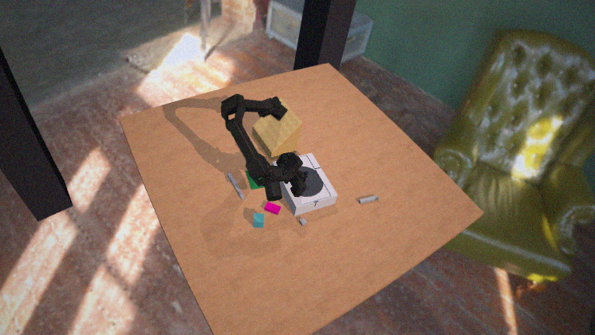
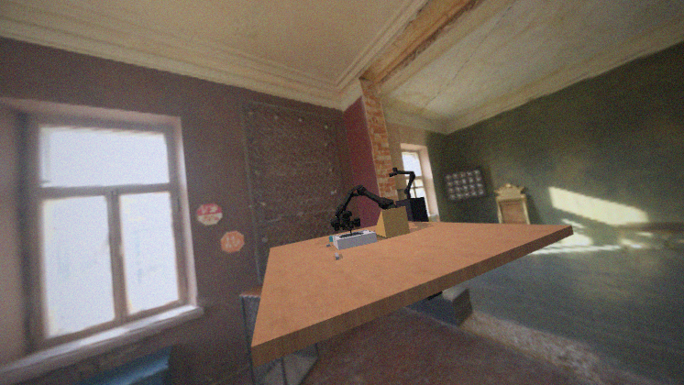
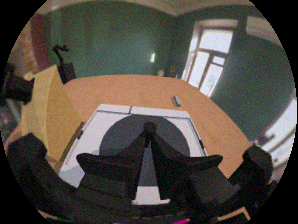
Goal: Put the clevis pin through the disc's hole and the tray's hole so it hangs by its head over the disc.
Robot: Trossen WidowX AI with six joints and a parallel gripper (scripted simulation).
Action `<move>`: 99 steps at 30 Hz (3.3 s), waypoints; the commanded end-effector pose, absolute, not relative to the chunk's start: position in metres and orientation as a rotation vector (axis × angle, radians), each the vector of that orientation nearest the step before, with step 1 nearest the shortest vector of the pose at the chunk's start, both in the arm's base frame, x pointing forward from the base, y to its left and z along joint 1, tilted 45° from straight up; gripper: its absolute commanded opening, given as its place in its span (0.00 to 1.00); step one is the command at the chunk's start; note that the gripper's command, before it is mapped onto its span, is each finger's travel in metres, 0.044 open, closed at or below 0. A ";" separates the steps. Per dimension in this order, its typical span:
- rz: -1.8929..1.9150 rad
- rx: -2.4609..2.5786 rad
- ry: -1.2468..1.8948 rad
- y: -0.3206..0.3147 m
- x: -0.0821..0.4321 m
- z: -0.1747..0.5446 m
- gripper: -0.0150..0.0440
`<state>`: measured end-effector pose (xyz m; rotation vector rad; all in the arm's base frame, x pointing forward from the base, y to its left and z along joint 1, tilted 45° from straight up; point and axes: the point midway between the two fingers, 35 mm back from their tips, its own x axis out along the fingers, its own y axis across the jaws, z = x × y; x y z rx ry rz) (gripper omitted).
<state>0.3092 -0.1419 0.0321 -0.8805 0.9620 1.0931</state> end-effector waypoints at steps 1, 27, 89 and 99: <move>1.098 -0.878 0.962 -0.142 0.306 0.032 0.25; 1.098 -0.878 0.963 -0.142 0.301 0.033 0.25; 1.099 -0.878 0.963 -0.141 0.289 0.033 0.25; 1.099 -0.878 0.963 -0.140 0.288 0.033 0.25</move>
